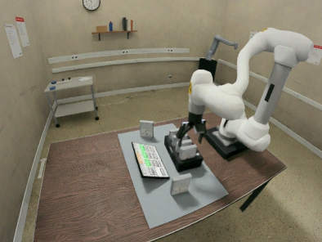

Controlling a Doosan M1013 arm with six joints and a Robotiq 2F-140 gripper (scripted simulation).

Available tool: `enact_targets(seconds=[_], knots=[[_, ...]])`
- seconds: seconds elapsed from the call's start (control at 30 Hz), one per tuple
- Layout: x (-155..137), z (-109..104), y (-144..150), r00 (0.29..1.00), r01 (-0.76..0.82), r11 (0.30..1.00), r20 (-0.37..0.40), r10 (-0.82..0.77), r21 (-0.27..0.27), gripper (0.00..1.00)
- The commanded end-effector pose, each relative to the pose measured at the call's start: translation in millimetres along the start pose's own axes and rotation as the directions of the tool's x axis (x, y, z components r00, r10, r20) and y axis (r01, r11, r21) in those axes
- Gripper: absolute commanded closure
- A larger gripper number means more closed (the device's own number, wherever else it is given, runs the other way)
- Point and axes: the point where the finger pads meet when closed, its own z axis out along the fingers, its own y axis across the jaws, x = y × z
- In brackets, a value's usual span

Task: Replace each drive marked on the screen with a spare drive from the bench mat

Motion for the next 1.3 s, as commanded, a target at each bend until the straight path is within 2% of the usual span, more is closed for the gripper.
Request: enact_targets(seconds=[0.0, 0.33, 0.73, 1.27], knots=[[0, 0, 0, 1.000, 0.000, 1.000, -0.001, 0.000, -0.001, 0.11], [0, 2, 0, 1.000, 0.000, 1.000, -0.001, 0.000, -0.001, 0.11], [0, 15, 0, 1.000, 0.000, 1.000, -0.001, 0.000, -0.001, 0.11], [0, 52, 0, 1.000, 0.000, 1.000, -0.001, 0.000, -0.001, 0.11]])
